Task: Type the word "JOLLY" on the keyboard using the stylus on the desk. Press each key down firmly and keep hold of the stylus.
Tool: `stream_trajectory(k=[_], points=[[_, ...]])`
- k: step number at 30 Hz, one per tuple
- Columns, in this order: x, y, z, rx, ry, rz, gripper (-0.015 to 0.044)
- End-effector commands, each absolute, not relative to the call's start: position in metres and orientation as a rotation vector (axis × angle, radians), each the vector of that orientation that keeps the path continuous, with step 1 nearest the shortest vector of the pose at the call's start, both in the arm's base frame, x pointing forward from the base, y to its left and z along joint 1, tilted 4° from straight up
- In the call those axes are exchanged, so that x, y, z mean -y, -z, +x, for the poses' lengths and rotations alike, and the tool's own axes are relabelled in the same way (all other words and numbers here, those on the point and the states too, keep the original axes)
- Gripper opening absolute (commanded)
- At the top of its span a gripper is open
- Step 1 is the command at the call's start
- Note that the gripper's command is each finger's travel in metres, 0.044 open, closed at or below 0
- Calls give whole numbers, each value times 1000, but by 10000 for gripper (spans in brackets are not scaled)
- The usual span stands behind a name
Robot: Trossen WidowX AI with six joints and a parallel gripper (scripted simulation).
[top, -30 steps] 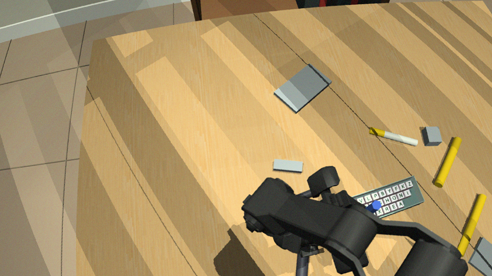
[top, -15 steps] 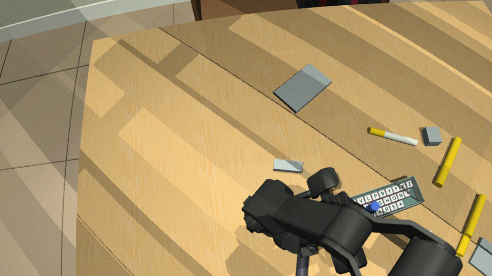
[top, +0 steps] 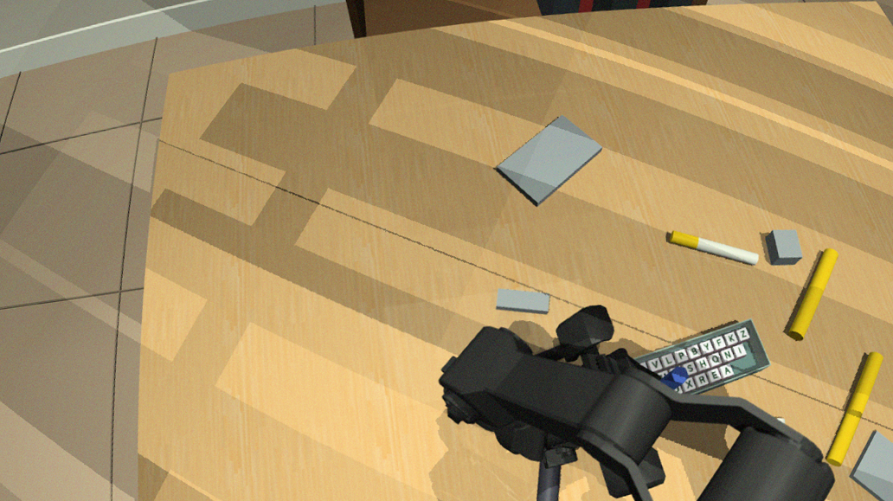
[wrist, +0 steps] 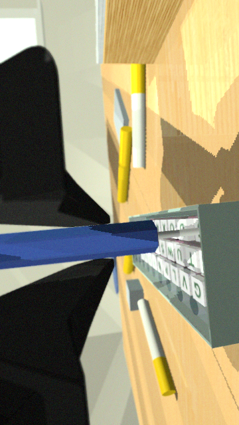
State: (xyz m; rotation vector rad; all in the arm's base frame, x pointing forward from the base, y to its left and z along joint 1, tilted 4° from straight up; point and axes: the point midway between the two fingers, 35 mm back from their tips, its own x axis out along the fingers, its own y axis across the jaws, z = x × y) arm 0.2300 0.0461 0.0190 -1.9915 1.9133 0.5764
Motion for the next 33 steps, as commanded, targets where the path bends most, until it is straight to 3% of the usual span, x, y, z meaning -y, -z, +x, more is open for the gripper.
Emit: stream_trajectory(k=[1,18,21,24,33], points=[[-46,-19,230,-1911,-577,-1998,81],[-47,-53,232,-1913,-576,-1989,85],[-47,-53,232,-1913,-576,-1989,65],[-42,-54,232,-1912,-576,-1991,0],[-11,-59,235,-1914,-573,-2000,0]])
